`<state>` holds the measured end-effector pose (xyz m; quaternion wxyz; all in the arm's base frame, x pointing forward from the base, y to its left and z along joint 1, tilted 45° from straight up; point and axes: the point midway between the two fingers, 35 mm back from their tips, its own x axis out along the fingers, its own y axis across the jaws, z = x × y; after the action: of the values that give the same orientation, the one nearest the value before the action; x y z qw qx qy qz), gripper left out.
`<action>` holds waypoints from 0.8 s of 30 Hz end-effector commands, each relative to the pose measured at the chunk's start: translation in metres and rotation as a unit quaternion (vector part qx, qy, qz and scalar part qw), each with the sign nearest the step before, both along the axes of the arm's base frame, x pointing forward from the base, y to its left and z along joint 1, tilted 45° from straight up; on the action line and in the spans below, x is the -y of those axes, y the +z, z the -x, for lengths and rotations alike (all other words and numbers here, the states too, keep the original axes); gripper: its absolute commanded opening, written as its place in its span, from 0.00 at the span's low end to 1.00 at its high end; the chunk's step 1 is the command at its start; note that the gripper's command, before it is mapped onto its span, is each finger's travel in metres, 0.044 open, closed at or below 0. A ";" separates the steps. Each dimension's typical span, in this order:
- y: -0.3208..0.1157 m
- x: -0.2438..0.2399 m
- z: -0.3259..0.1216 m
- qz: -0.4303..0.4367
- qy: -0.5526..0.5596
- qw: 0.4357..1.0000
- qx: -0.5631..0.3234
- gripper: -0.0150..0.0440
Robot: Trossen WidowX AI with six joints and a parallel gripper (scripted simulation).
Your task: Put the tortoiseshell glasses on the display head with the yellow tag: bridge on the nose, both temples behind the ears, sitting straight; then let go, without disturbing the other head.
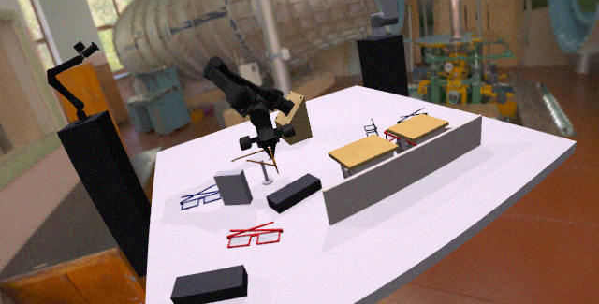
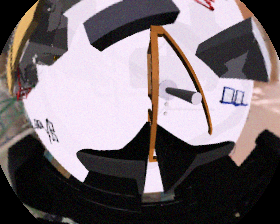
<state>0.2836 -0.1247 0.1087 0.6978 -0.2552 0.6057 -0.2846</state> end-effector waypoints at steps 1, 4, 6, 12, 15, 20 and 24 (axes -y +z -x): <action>-0.002 -0.001 0.002 -0.001 -0.001 1.000 0.001 0.25; -0.003 -0.002 0.002 -0.001 -0.001 1.000 0.001 0.25; -0.004 -0.003 0.003 -0.001 -0.001 1.000 0.001 0.25; -0.007 -0.005 0.005 -0.001 -0.001 1.000 0.001 0.25; -0.008 -0.006 0.006 -0.001 -0.001 1.000 0.001 0.25; -0.010 -0.008 0.008 -0.001 -0.001 1.000 0.001 0.25; -0.012 -0.009 0.010 -0.001 -0.001 1.000 0.001 0.25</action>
<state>0.2769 -0.1166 0.0997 0.6998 -0.2529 0.6047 -0.2840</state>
